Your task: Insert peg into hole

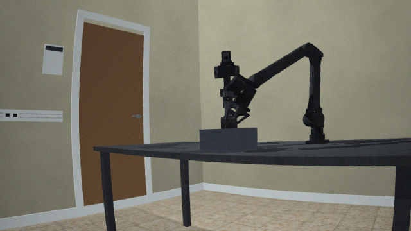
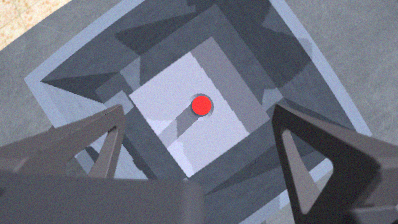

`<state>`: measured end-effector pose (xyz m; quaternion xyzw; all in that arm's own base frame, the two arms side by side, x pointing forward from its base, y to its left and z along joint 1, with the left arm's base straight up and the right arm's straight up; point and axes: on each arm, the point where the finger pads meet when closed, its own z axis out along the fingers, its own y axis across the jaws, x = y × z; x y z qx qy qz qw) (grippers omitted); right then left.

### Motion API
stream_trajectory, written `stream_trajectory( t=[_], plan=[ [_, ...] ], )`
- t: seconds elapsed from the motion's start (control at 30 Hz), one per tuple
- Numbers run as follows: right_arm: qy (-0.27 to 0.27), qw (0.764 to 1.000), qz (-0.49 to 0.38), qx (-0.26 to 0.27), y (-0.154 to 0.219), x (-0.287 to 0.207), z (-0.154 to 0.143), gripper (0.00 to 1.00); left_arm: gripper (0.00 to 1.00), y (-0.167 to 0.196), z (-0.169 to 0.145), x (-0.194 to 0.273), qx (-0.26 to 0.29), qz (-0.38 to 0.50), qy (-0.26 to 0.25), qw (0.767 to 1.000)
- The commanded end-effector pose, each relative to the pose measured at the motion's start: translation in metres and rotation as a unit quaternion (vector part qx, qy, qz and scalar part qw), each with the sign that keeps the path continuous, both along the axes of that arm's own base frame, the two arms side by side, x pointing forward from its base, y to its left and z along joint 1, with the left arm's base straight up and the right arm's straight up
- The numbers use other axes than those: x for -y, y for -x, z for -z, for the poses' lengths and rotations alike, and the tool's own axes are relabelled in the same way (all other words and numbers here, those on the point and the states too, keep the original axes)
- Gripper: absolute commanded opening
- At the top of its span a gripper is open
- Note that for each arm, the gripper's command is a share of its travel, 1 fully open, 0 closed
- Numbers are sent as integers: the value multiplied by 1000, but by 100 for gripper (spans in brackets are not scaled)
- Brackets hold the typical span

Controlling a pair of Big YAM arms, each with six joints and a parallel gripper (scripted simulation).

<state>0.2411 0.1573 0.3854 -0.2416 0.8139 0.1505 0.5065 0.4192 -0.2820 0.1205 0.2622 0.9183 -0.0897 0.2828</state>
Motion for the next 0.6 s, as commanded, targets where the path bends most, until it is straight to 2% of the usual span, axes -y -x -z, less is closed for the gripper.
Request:
stream_trajectory(
  t=[0.0, 0.57],
  plan=[
    [-11, 1000, 1, 17, 0, 1, -22, 100, 100, -8, -15, 9, 26, 18, 9, 999],
    [-11, 1000, 1, 17, 0, 1, -22, 100, 100, -11, -19, 10, 28, 17, 8, 999]
  ],
)
